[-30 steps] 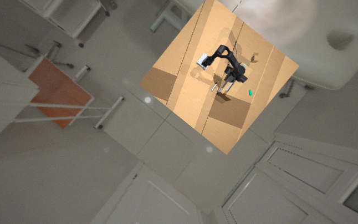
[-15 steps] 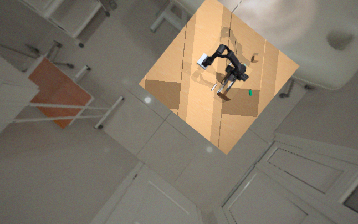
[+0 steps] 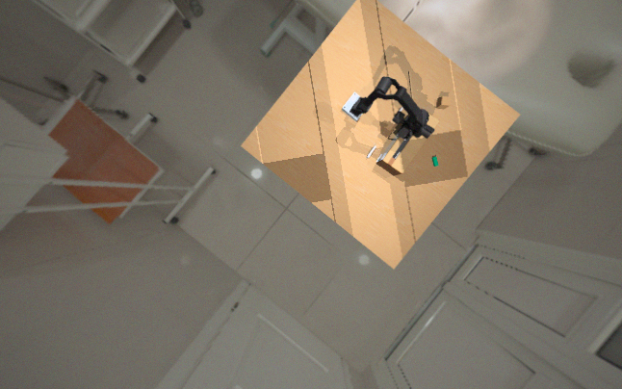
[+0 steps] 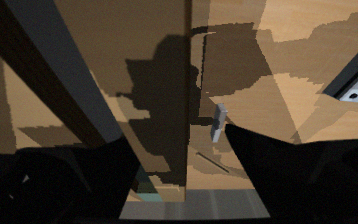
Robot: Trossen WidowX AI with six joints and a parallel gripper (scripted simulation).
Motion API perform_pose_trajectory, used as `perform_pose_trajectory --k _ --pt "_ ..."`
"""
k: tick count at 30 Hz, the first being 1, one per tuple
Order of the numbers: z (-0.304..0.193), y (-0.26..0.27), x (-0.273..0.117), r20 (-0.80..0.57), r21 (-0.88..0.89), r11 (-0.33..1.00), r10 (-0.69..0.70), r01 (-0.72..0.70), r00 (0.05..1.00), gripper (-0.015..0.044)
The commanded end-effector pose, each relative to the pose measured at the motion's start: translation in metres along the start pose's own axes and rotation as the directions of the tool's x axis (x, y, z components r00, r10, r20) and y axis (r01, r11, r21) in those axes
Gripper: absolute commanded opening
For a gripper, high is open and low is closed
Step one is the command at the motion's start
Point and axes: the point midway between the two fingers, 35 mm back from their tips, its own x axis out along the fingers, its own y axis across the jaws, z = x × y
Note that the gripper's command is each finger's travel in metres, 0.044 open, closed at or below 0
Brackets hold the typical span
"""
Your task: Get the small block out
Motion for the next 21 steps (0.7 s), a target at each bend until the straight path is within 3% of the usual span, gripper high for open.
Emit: perform_pose_trajectory --k 1,21 --pt "-0.003 0.0 0.001 0.002 0.004 1.0 0.003 -0.003 1.0 0.04" --pt "-0.022 0.001 0.008 0.0 0.004 1.0 0.003 -0.003 1.0 0.04"
